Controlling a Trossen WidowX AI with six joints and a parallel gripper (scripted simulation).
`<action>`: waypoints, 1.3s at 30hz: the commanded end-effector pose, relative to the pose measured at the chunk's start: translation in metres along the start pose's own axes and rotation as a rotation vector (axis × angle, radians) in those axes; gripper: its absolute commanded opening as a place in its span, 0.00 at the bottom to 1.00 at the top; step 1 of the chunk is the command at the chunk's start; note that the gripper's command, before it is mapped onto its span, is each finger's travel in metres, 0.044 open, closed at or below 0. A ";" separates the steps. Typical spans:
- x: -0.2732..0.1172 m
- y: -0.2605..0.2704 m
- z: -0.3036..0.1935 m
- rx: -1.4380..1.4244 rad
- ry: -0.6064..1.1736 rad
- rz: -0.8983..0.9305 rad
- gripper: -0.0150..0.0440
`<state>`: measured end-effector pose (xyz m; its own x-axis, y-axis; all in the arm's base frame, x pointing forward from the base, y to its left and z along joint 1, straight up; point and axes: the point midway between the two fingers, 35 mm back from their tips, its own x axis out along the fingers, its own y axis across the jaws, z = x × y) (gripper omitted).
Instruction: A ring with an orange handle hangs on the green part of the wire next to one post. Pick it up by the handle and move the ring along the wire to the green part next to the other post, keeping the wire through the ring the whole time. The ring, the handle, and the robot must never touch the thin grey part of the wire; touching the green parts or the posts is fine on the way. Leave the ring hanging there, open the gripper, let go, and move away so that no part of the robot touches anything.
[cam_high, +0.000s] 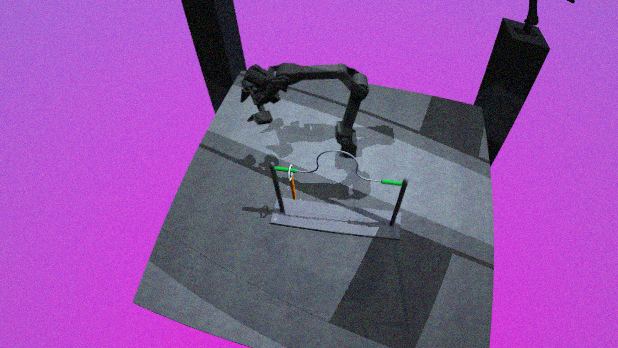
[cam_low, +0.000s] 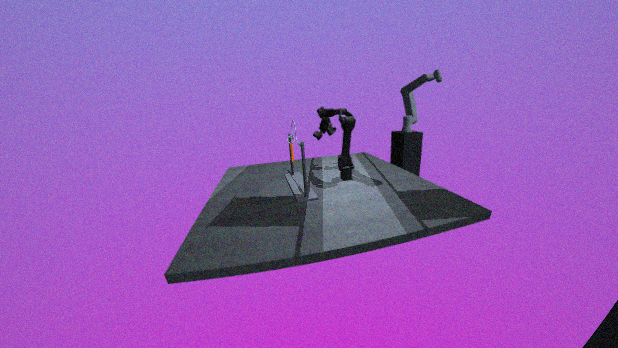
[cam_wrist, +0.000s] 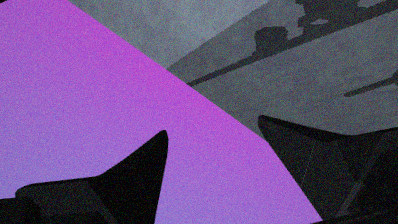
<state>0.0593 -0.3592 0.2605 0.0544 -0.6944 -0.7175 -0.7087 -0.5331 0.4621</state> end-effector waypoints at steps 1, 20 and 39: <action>0.001 -0.001 -0.001 -0.010 0.005 -0.002 0.89; 0.096 -0.099 -0.029 -1.109 0.643 0.033 0.53; 0.067 -0.221 0.026 -2.030 1.272 0.656 0.53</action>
<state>0.1881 -0.3365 0.1252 0.8191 -0.4937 -0.2921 0.4462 0.2283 0.8653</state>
